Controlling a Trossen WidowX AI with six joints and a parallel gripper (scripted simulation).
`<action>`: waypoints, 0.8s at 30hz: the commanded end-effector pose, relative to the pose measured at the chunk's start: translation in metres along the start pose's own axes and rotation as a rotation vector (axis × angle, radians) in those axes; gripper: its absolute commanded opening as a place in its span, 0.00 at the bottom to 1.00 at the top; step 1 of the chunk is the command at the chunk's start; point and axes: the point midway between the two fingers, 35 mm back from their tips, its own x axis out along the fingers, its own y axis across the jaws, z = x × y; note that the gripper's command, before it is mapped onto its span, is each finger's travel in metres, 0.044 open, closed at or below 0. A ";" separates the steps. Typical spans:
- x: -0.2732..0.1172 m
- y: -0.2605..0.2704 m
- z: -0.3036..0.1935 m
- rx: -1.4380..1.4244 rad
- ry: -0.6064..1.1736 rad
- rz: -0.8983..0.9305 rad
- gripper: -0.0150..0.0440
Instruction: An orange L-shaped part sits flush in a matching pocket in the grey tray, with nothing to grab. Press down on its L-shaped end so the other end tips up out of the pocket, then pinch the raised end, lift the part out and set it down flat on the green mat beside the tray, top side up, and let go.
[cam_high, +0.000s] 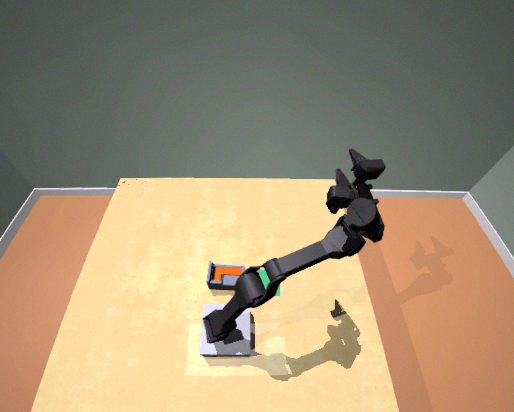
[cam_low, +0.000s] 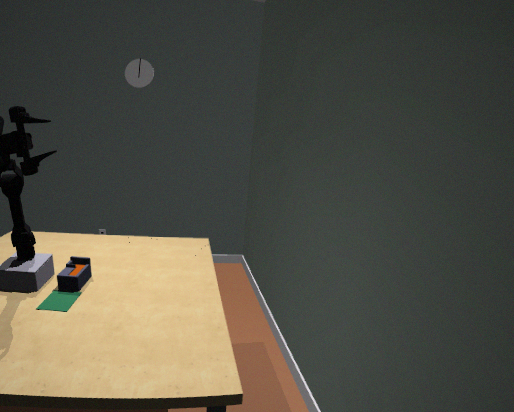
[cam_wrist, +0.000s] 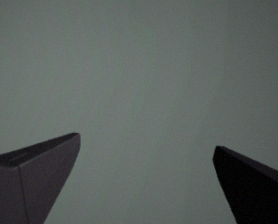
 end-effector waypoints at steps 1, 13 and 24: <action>0.003 0.001 0.000 0.021 0.000 -0.003 0.89; 0.120 0.112 0.051 0.901 0.079 0.072 0.56; 0.162 0.256 0.173 1.542 0.392 0.444 0.56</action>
